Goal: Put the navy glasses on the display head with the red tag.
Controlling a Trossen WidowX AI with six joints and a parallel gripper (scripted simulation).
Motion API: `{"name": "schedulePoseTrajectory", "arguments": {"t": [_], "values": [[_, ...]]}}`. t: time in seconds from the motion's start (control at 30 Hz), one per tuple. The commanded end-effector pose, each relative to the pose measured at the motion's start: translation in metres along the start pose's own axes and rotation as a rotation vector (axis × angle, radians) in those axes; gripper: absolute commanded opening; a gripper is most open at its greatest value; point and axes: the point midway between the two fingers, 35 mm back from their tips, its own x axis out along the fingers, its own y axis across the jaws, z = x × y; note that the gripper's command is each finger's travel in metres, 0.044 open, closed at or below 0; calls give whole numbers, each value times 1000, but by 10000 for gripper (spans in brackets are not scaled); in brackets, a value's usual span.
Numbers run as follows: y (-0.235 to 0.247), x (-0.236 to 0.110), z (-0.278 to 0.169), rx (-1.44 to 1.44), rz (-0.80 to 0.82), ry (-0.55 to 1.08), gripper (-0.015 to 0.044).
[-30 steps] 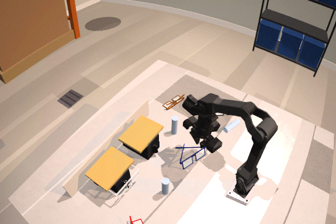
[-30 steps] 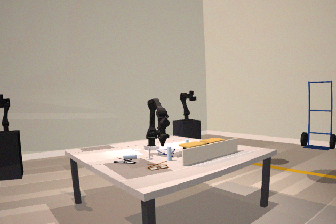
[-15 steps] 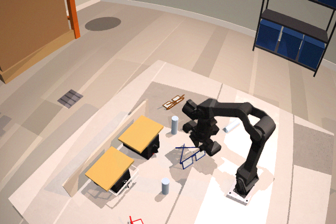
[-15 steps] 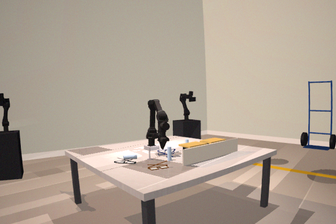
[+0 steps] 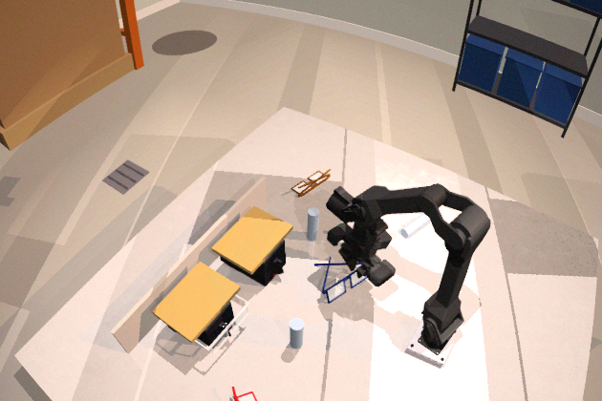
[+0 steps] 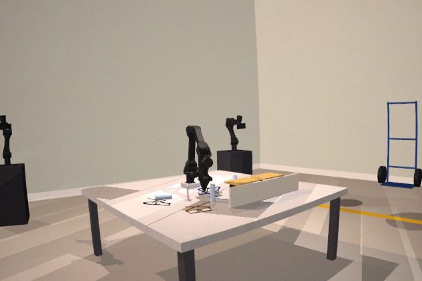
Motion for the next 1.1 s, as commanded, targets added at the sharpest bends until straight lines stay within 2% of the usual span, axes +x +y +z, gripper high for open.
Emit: {"name": "schedulePoseTrajectory", "arguments": {"t": [0.0,0.57,1.07], "values": [[-3,8,-1,3,-8,5,120],[2,8,-1,3,-8,5,120],[-1,9,0,0,-11,0,20]]}}
